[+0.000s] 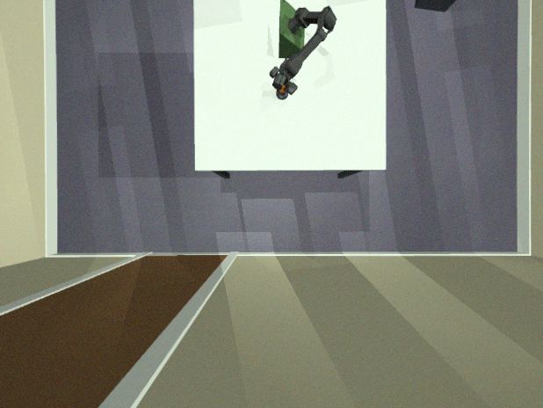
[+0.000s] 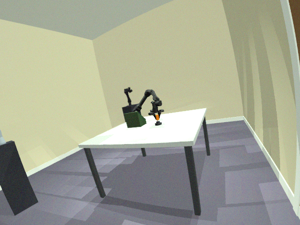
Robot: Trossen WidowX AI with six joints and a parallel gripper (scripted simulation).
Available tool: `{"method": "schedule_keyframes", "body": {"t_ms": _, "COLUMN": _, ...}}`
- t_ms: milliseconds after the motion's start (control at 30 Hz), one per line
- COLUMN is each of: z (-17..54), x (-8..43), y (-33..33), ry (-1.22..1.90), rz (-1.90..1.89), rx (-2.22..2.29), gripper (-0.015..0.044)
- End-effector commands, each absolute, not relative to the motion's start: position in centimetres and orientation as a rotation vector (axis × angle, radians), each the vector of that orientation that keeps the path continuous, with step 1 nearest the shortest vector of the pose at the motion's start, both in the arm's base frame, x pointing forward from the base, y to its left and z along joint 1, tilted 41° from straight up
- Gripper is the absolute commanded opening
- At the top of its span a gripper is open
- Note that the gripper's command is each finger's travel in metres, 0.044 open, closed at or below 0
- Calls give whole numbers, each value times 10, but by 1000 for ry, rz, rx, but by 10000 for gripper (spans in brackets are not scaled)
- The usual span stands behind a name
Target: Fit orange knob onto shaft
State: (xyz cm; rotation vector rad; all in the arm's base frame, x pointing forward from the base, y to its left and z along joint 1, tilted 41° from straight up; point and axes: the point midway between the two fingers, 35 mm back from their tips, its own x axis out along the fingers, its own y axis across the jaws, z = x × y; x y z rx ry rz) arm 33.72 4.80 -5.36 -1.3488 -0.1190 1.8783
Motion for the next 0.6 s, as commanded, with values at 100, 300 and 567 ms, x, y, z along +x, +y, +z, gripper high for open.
{"method": "schedule_keyframes", "body": {"t_ms": 100, "z": -54, "x": 340, "y": 48, "ry": -120, "rz": 1870, "rx": -1356, "gripper": 0}}
{"method": "schedule_keyframes", "body": {"t_ms": 300, "z": -50, "x": 340, "y": 45, "ry": -119, "rz": 1870, "rx": -1356, "gripper": 0}}
{"method": "schedule_keyframes", "body": {"t_ms": 567, "z": -48, "x": 337, "y": 46, "ry": -323, "rz": 1900, "rx": -1495, "gripper": 0}}
